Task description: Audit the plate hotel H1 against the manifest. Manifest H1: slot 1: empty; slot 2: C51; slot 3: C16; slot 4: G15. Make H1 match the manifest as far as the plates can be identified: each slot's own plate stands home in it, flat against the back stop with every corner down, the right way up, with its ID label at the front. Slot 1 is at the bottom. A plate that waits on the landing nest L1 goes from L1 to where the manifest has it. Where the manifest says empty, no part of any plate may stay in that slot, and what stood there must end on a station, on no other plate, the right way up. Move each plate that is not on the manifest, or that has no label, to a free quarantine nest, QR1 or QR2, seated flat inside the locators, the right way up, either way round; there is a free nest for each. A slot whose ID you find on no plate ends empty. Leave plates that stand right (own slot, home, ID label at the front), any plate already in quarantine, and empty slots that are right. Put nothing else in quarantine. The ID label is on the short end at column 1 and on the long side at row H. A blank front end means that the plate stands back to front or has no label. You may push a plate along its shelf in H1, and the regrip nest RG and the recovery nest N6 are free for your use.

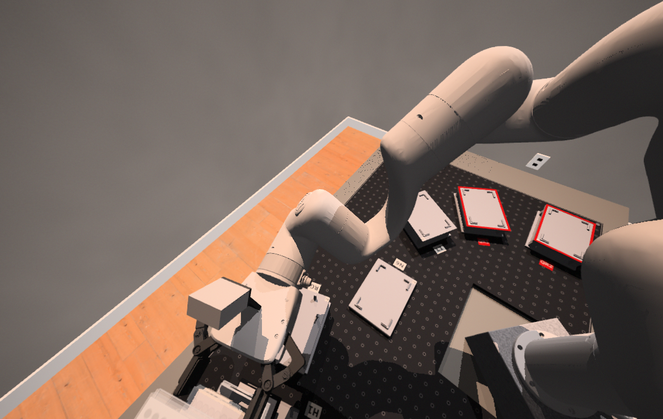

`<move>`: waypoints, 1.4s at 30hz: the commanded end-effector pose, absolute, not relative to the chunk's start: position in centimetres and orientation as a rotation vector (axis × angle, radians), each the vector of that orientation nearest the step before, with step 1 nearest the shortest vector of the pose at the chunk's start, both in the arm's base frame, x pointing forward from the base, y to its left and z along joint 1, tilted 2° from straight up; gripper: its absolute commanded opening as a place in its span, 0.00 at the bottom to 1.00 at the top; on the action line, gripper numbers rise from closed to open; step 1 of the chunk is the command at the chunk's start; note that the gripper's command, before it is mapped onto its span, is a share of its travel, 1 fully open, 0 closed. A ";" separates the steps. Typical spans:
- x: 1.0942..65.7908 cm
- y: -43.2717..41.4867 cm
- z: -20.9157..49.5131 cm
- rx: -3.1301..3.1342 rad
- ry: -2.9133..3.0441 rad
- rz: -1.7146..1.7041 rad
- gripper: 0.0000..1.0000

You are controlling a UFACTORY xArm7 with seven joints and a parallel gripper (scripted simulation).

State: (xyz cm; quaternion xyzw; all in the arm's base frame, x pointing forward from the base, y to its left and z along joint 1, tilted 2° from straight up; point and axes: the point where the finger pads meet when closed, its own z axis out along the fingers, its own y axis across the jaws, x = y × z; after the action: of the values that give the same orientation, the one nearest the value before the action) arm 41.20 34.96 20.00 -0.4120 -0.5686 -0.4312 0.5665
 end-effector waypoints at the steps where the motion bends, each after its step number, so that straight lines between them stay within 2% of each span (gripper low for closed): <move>1: 41.2 35.2 20.2 -0.966 -1.339 -1.016 1.00; 29: 41.0 35.8 20.2 -0.966 -1.339 -1.016 1.00; 30: 41.0 35.7 20.2 -0.966 -1.339 -1.016 0.00; 42: 41.0 35.7 20.2 -0.966 -1.339 -1.016 0.00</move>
State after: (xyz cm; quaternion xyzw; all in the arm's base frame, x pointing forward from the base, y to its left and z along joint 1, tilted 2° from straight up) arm 40.99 35.66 20.00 -0.4120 -0.5686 -0.4312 0.5665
